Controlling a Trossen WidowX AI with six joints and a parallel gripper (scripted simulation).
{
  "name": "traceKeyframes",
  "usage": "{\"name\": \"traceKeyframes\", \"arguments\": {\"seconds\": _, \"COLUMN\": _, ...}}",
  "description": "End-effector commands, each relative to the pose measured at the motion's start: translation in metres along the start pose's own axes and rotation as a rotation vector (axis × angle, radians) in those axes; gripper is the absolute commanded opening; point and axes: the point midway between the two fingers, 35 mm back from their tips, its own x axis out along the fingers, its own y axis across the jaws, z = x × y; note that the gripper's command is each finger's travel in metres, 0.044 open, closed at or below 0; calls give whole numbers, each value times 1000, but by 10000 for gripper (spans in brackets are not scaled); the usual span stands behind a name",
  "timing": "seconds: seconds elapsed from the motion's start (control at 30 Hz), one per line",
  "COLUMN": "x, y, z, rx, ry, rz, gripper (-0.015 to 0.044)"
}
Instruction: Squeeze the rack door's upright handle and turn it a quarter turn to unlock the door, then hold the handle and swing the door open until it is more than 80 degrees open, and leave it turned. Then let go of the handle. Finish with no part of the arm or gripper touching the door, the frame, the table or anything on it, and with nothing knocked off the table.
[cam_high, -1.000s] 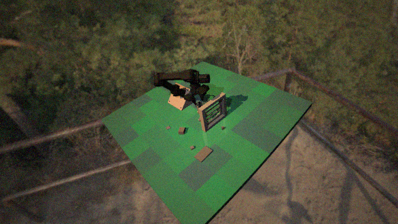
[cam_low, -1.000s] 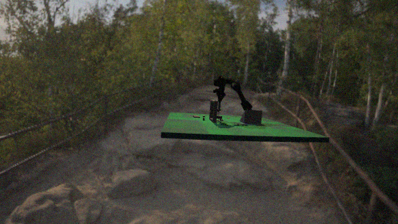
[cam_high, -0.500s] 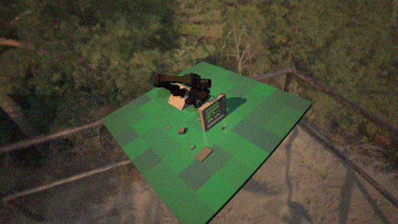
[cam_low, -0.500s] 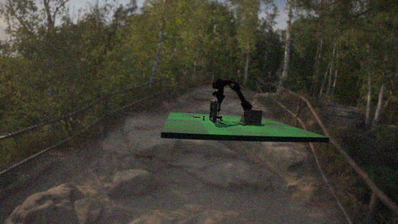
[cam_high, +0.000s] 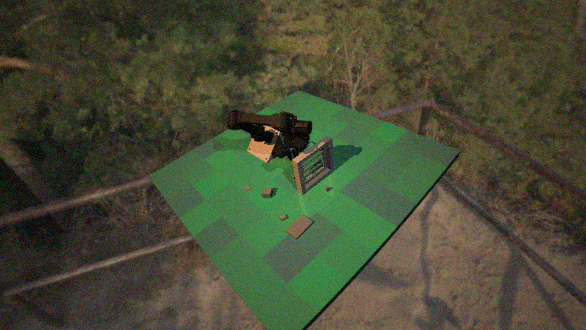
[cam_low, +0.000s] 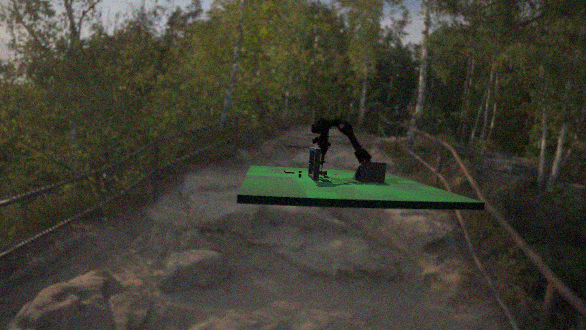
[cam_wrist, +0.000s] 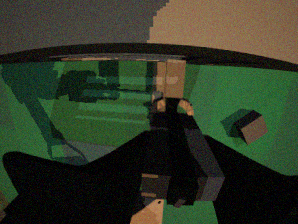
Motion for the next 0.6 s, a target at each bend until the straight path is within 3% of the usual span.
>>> {"name": "traceKeyframes", "arguments": {"seconds": 0.0, "x": 1, "y": 1, "z": 0, "rx": -7, "ry": 4, "rz": 0, "gripper": 98}}
{"name": "traceKeyframes", "arguments": {"seconds": 0.4, "x": 1, "y": 1, "z": 0, "rx": -7, "ry": 4, "rz": 0, "gripper": 18}}
{"name": "traceKeyframes", "arguments": {"seconds": 0.57, "x": 1, "y": 1, "z": 0, "rx": 26, "ry": 4, "rz": 0, "gripper": 17}}
